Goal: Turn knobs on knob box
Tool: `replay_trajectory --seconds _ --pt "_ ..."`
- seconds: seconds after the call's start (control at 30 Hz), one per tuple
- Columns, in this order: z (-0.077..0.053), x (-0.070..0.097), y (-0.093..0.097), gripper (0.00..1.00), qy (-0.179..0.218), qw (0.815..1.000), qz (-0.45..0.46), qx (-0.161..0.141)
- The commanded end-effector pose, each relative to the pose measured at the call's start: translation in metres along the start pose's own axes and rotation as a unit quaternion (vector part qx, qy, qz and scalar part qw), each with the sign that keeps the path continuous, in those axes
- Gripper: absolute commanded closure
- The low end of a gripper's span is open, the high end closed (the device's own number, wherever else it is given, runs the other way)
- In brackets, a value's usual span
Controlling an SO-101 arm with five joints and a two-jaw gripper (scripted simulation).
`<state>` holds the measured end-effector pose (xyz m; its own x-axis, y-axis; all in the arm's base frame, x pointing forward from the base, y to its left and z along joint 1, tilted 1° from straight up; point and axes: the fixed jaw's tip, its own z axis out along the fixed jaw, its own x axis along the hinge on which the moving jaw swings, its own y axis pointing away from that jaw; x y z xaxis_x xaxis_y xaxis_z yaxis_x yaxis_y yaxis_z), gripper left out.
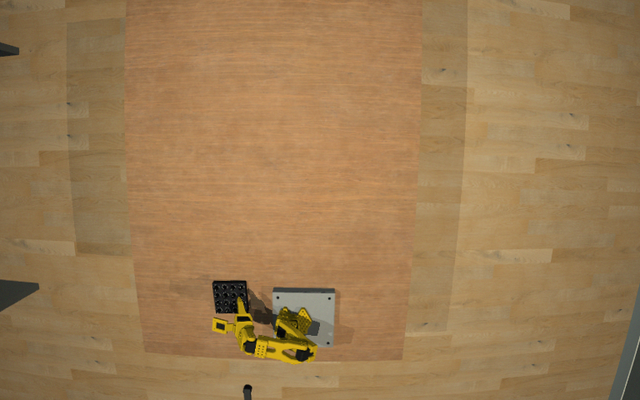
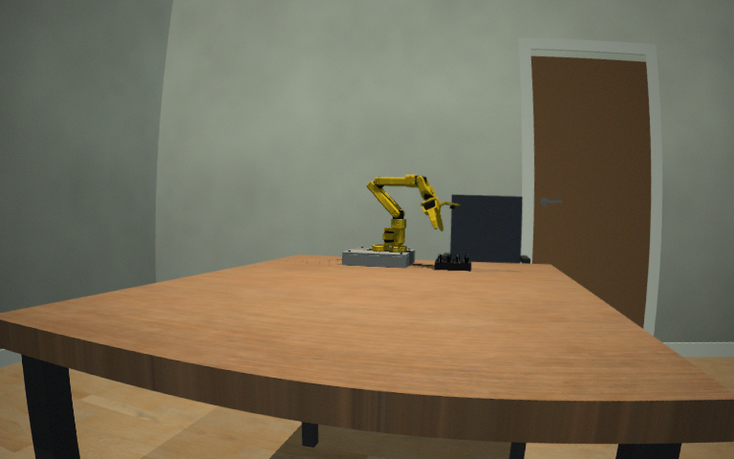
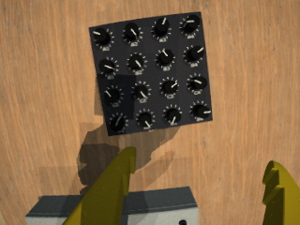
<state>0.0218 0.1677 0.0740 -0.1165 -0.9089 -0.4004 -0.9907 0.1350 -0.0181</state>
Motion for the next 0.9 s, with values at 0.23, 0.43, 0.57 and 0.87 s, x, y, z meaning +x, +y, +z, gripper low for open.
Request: replay_trajectory --seconds 0.23,0.43,0.57,0.87 --pt "0.011 -0.029 0.0 0.6 0.0 1.0 0.0 -0.002" --pt "0.021 -0.042 0.0 0.6 0.001 1.0 0.0 -0.002" --pt "0.023 -0.044 0.0 0.6 0.001 1.0 0.0 -0.002" --pt "0.023 -0.044 0.0 0.6 0.001 1.0 0.0 -0.002"
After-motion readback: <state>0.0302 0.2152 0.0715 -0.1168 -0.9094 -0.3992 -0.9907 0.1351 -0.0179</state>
